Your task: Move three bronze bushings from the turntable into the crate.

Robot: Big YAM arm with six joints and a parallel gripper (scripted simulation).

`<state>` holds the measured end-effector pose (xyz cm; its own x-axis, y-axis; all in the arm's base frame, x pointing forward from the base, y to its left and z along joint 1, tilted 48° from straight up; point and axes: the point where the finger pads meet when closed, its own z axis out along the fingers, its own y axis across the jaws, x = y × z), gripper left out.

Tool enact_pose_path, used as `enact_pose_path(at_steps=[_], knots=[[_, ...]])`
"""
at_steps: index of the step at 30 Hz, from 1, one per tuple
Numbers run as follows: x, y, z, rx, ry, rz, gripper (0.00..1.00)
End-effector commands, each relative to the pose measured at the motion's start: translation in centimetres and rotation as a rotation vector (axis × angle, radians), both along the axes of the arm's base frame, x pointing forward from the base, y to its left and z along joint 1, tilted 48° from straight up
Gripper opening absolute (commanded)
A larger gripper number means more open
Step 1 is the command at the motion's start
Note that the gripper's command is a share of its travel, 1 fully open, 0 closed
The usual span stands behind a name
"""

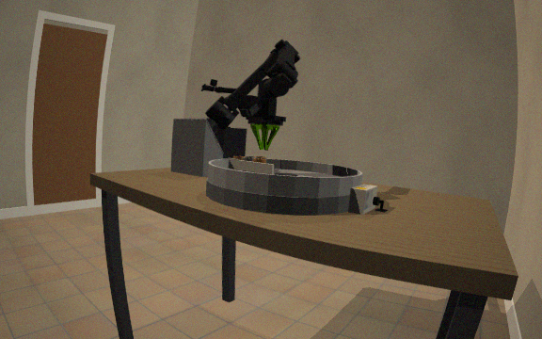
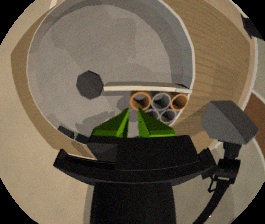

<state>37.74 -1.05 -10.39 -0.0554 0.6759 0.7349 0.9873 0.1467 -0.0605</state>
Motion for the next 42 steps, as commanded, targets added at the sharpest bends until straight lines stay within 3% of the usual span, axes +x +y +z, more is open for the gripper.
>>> enact_pose_path(at_steps=[1, 5, 42], knots=[[1.06, -0.63, -0.21, -0.006, -0.005, -0.015, 0.14], [1.91, -0.76, -0.2, -0.012, -0.021, -0.012, 0.14], [1.23, -0.41, -0.39, -0.008, -0.009, -0.01, 0.14]])
